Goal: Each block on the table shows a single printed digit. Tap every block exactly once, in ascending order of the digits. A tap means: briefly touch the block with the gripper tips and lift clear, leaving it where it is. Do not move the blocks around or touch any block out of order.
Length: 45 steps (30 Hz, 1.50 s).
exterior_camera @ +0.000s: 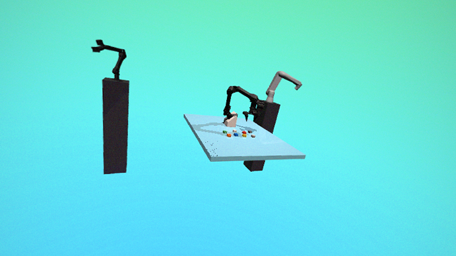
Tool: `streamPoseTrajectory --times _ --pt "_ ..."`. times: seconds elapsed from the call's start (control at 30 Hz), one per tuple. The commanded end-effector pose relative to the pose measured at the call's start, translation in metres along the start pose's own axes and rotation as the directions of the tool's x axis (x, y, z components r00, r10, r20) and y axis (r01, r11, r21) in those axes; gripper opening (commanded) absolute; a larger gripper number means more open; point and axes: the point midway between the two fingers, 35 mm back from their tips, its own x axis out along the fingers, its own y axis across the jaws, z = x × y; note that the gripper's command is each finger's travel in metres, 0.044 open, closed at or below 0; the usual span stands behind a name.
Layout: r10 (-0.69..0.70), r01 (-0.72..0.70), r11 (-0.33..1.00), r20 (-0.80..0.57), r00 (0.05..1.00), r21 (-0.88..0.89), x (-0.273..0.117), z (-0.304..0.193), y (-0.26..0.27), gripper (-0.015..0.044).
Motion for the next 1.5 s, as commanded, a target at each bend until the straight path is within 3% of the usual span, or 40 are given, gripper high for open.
streamPoseTrajectory --times 0.0,0.8,1.13,1.47 --pt "-0.008 0.008 1.000 -0.004 1.000 -0.014 0.002 -0.022 0.040 0.0400" --pt "-0.007 0.007 1.000 -0.004 1.000 -0.013 0.002 -0.020 0.040 0.0400" --pt "-0.007 0.007 1.000 0.000 1.000 -0.006 0.001 0.096 0.016 0.0400" --pt "-0.011 0.011 1.000 0.001 1.000 -0.009 0.002 0.104 0.013 0.0400"
